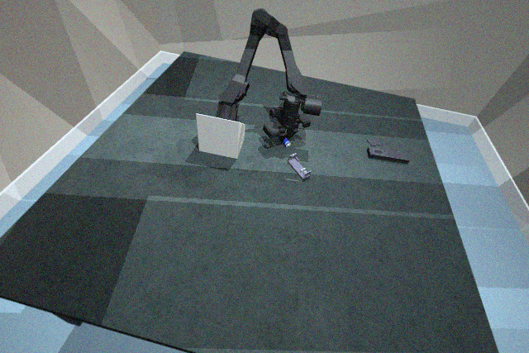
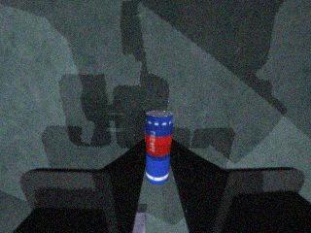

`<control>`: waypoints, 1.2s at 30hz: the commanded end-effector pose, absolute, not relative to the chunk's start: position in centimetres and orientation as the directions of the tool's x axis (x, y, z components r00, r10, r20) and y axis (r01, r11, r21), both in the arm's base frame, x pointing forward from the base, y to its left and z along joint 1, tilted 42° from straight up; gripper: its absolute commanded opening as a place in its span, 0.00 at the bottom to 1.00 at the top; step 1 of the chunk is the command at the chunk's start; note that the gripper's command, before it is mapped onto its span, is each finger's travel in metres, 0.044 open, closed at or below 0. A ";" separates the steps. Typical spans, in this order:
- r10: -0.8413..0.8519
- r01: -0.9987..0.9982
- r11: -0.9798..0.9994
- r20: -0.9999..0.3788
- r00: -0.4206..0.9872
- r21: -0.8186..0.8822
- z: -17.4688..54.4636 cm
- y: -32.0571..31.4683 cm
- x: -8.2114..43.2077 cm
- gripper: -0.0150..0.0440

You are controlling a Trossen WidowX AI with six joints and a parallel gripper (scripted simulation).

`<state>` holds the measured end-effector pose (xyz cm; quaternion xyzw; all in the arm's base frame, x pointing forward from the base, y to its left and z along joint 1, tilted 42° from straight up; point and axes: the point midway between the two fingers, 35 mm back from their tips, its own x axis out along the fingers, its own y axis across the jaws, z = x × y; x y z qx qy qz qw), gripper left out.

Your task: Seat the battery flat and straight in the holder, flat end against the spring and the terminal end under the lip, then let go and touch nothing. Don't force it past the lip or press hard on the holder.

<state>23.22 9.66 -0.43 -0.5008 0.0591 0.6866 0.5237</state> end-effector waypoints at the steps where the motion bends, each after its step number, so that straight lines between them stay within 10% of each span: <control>1: 0.663 -0.780 -0.441 -0.747 0.050 -0.443 -0.4 9.7 23.2 0.38; 19: 0.661 -0.803 -0.419 -0.749 0.050 -0.423 3.3 6.3 23.1 0.38; 36: 0.651 -0.946 0.277 -0.757 0.057 0.167 1.9 2.8 25.9 0.38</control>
